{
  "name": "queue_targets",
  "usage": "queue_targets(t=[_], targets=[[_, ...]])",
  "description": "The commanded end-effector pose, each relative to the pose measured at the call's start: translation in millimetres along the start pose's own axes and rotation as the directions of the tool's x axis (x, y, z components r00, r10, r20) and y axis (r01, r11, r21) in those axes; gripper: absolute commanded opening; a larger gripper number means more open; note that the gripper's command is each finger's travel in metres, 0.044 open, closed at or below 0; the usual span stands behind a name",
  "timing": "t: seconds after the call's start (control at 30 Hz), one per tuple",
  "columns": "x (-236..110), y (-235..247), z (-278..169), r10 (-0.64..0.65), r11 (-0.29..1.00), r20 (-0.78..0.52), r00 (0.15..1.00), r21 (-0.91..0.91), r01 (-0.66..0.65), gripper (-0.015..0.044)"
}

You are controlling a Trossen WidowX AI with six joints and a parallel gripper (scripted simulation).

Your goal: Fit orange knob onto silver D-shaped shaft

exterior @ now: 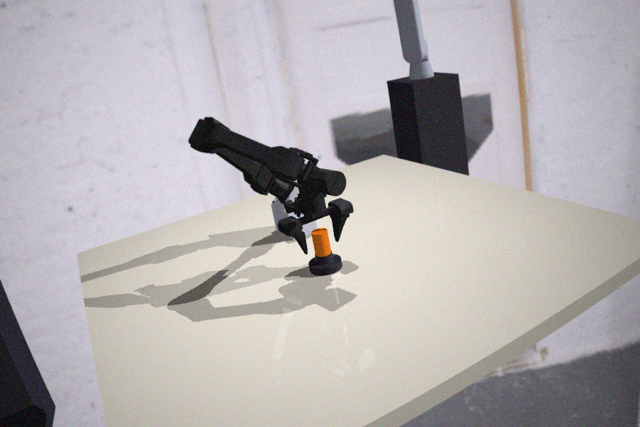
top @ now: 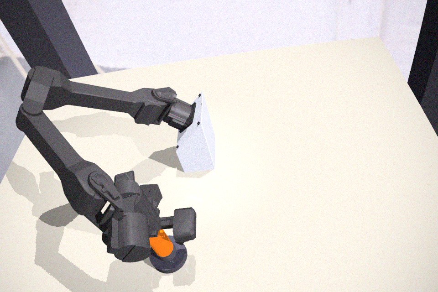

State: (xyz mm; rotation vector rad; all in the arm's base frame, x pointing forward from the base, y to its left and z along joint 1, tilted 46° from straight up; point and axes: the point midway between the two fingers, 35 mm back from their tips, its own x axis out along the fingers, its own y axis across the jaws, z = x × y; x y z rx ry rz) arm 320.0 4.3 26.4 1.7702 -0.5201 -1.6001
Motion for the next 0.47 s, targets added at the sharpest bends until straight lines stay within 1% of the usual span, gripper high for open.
queue_targets(t=[0.0, 0.07, 0.13, 0.43], targets=[[-34.3, -2.9, -5.1, -0.009, 1.000, -0.013, 1.000, 0.002, 0.009, 0.0440], [-68.2, -3.0, -3.7, -0.010, 1.000, -0.012, 1.000, 0.001, 0.010, 0.0440], [-88.8, -2.1, -0.9, -0.008, 1.000, -0.011, 1.000, 0.001, 0.008, 0.0440], [-91.4, -4.6, -2.4, -0.007, 1.000, -0.011, 1.000, 0.001, 0.007, 0.0440]])
